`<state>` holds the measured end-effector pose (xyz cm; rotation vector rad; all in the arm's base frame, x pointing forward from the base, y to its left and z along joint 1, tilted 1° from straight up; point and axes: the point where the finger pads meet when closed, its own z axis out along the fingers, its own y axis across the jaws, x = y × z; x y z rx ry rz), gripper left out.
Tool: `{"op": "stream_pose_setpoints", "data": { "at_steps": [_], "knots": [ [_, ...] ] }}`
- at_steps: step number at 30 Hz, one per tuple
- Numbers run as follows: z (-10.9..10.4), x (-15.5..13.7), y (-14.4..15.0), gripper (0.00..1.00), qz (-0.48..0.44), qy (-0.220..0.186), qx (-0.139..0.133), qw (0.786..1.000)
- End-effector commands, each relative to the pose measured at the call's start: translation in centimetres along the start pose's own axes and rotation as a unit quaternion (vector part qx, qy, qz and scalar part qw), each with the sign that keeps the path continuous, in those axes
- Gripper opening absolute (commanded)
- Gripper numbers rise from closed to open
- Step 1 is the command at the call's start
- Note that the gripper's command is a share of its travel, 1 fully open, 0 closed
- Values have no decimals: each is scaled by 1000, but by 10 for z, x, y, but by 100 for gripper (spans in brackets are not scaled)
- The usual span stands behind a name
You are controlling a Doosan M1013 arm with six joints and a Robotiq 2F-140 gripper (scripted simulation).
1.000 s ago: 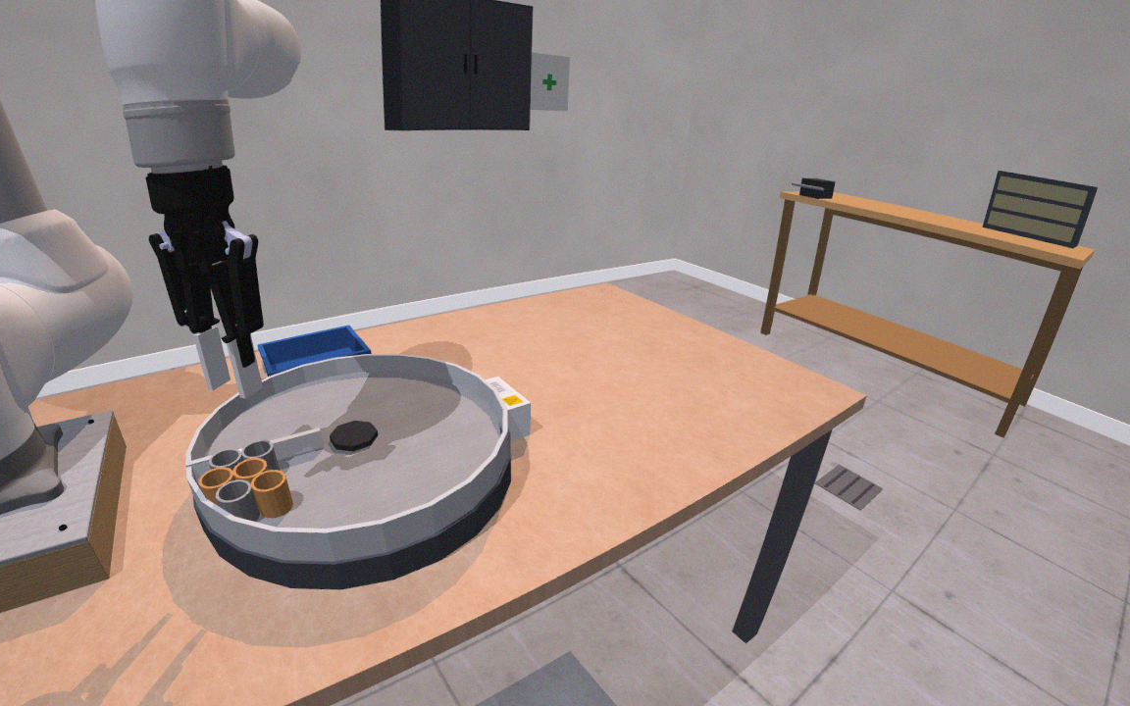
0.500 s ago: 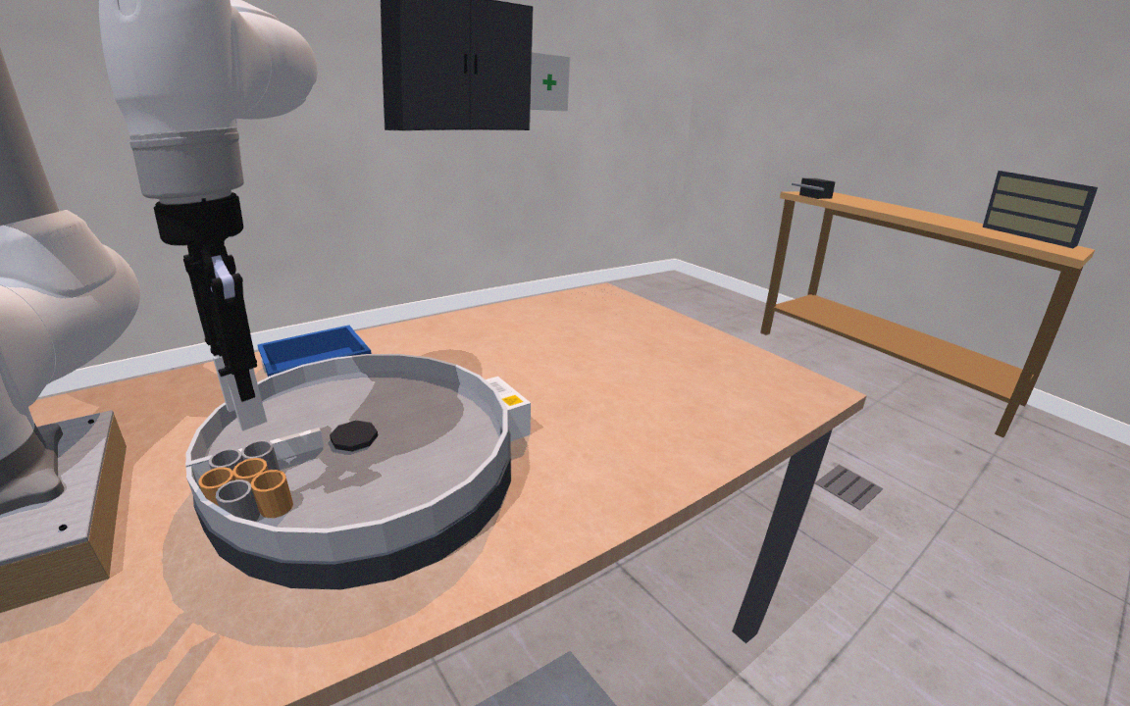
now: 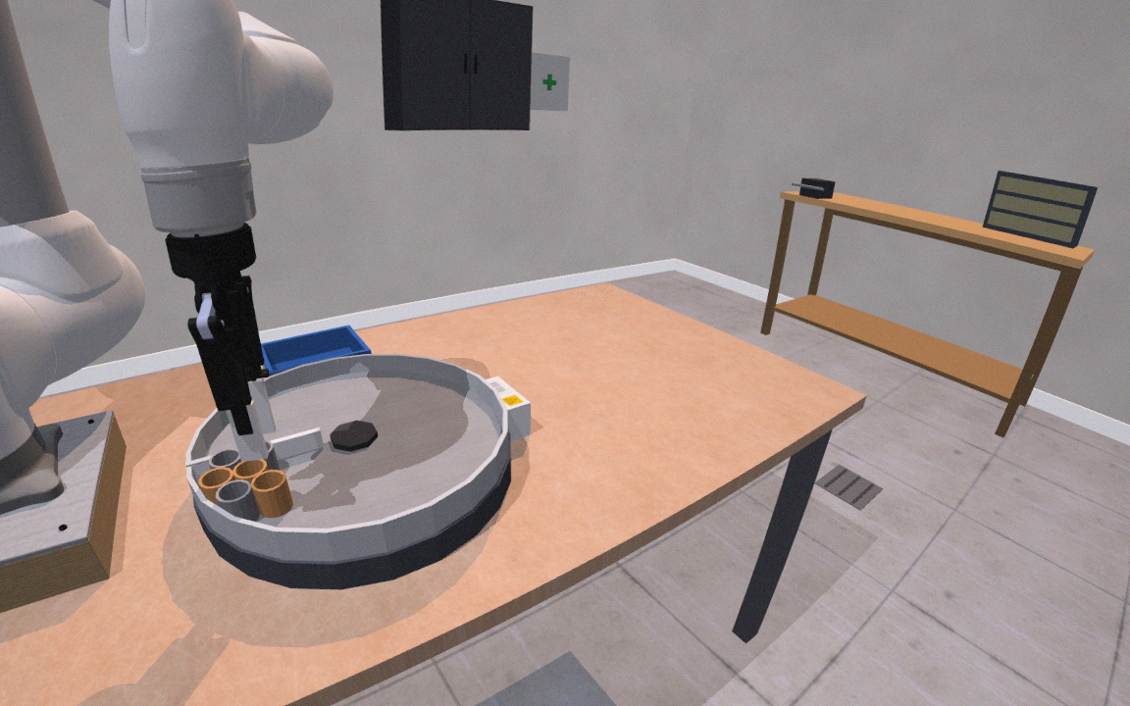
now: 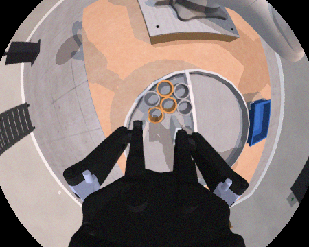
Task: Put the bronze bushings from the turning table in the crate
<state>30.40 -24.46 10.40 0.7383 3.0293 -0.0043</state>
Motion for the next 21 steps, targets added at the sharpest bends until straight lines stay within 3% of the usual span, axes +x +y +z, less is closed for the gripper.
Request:
{"op": "stream_pose_setpoints", "data": {
  "at_steps": [1,8,21],
  "knots": [
    [8,-4,-6,28,79,2,5,997],
    [14,-6,-10,28,135,2,6,991],
    [14,-6,-10,28,139,2,6,990]
  ]
}}
